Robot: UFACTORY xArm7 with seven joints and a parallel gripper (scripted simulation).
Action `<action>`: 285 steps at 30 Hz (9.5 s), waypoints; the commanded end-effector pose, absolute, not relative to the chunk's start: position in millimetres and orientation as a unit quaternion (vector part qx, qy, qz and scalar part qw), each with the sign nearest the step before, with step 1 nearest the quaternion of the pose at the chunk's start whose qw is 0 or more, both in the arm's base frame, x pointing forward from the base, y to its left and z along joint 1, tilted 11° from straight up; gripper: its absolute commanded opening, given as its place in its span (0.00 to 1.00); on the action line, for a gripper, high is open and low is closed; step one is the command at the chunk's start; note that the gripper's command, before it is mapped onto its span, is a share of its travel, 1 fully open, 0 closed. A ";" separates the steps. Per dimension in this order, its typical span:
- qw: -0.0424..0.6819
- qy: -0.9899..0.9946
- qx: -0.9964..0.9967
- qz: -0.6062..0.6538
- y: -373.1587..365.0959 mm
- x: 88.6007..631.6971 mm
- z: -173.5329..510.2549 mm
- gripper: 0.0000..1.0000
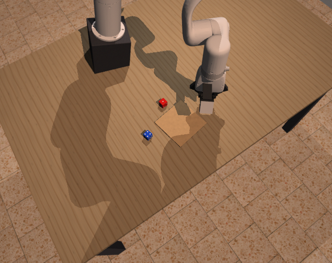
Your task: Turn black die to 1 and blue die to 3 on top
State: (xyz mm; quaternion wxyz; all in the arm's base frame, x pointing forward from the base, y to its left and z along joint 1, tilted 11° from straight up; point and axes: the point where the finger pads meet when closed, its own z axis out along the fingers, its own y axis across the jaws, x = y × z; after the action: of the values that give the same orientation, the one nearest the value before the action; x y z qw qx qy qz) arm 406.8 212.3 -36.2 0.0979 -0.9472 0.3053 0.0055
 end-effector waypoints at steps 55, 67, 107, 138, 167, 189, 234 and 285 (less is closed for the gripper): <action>0.099 0.306 -0.947 0.004 213.1 409.9 -35.8 0.42; 0.099 0.306 -0.947 0.004 215.5 410.6 -48.6 0.42; 0.099 0.306 -0.947 0.004 218.4 411.4 -63.4 0.42; 0.099 0.306 -0.947 0.004 218.4 411.4 -63.4 0.21; 0.099 0.306 -0.947 0.004 206.4 408.0 -1.4 0.21; 0.099 0.301 -0.948 0.004 197.5 406.2 34.4 0.21; 0.093 -0.076 -0.992 -0.034 63.7 392.0 14.6 0.21; 0.093 -0.076 -0.992 -0.034 80.9 398.0 -82.1 0.21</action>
State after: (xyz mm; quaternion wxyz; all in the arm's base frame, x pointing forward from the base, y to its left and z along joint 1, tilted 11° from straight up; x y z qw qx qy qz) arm 396.7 81.2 -83.0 0.0933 -0.9922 -0.0765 -0.0321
